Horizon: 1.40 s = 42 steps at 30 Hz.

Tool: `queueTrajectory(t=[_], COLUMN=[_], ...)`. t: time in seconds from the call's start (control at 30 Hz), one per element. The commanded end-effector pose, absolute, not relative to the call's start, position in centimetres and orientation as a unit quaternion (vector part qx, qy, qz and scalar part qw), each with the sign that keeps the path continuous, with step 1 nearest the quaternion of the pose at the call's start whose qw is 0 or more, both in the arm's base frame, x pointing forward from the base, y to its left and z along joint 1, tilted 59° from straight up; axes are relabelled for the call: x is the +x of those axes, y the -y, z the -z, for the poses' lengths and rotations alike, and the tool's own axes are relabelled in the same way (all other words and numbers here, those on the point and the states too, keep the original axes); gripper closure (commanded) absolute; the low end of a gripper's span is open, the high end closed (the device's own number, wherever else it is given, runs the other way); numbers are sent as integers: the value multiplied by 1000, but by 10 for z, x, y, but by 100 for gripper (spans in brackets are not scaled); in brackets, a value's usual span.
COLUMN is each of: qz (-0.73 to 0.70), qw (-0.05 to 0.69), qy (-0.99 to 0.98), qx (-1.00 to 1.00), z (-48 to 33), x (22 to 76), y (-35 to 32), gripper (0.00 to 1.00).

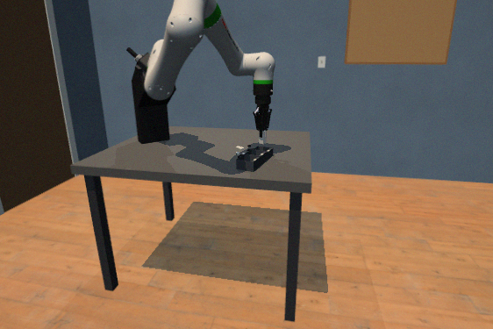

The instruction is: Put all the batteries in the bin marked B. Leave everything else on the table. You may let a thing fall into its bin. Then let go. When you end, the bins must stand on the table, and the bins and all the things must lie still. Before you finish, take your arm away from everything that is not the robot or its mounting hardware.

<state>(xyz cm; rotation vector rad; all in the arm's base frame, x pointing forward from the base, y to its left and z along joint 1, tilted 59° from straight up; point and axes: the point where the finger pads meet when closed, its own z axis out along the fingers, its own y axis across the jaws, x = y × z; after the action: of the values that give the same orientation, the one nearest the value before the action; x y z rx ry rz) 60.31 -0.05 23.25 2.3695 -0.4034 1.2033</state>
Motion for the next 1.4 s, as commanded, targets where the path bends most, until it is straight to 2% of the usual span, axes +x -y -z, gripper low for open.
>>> queueTrajectory(t=[0.0, 0.6, 1.37], qz=[-437, -437, -437], qw=[225, 225, 225], qy=[146, 146, 146], qx=[859, 859, 859], z=[-229, -207, -206], x=[608, 638, 638], y=[4, 26, 26], gripper=[95, 95, 95])
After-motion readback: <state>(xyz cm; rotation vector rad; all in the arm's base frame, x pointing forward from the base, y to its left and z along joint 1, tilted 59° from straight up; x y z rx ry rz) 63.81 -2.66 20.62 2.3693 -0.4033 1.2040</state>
